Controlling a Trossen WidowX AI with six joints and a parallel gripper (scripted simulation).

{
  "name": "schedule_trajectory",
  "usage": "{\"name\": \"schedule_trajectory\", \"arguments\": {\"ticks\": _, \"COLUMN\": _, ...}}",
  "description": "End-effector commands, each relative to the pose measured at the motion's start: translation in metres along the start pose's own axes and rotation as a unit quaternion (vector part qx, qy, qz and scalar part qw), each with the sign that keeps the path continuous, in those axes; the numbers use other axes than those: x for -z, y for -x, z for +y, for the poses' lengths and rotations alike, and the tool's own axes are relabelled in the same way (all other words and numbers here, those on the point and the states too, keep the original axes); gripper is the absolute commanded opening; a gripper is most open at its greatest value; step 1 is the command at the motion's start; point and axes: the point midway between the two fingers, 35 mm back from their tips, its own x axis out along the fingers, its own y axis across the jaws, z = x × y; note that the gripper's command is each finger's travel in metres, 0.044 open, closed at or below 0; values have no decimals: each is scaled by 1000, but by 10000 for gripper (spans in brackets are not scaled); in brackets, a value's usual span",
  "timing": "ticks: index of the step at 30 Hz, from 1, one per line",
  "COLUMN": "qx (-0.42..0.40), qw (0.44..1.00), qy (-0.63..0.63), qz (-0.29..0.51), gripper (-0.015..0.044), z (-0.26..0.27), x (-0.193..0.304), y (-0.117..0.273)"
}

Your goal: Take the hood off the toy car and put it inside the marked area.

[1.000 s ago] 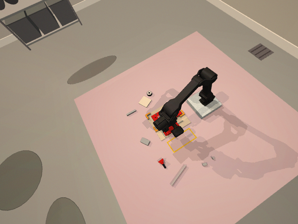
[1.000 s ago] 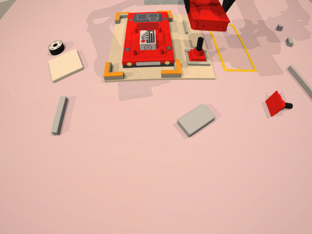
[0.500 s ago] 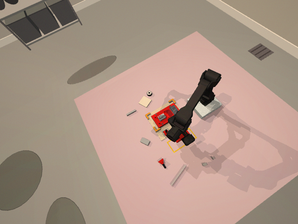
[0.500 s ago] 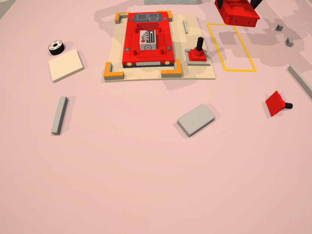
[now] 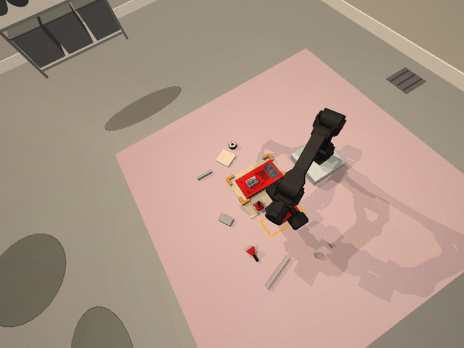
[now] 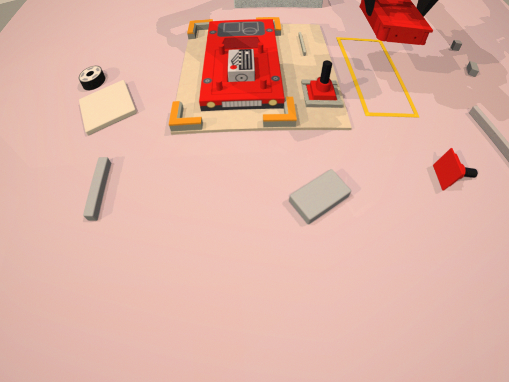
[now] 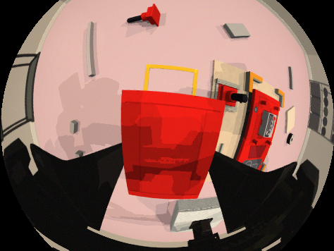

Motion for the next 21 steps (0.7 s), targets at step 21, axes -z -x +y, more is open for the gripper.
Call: {"name": "schedule_trajectory", "arguments": {"ticks": 21, "qx": 1, "qw": 1000, "qy": -3, "qz": 1, "gripper": 0, "z": 0, "x": -1, "y": -23}}
